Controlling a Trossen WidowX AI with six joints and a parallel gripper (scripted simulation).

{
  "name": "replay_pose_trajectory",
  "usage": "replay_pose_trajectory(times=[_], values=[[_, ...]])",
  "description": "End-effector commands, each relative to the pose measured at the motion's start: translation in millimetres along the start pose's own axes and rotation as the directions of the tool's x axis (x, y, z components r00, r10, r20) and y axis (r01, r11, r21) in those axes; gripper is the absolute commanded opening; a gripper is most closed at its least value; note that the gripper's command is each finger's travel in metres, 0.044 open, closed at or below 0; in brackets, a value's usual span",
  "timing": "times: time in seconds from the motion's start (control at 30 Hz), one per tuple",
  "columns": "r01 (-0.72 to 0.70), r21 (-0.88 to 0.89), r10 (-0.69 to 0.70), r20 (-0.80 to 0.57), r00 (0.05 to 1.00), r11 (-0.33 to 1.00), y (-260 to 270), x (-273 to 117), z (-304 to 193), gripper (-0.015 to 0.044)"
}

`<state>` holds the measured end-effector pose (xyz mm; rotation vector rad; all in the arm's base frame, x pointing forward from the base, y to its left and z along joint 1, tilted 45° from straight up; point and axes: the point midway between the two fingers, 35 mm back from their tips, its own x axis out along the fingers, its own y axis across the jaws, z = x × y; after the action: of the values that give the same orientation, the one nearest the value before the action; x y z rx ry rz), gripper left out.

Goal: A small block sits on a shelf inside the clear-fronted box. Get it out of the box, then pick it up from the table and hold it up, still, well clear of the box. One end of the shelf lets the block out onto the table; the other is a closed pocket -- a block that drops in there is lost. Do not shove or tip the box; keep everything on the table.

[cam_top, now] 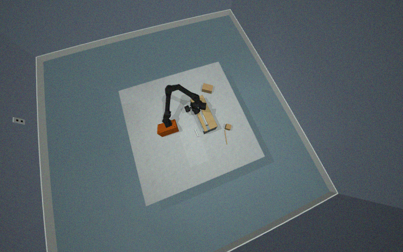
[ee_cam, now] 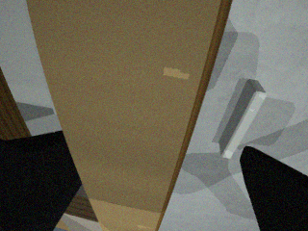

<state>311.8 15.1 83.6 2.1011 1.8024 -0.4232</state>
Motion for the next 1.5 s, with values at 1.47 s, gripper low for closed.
replay_pose_trajectory(times=[1.47], values=[[-0.344,0.896,0.350,0.237,0.906,0.281,-40,-51,-74,0.0285]])
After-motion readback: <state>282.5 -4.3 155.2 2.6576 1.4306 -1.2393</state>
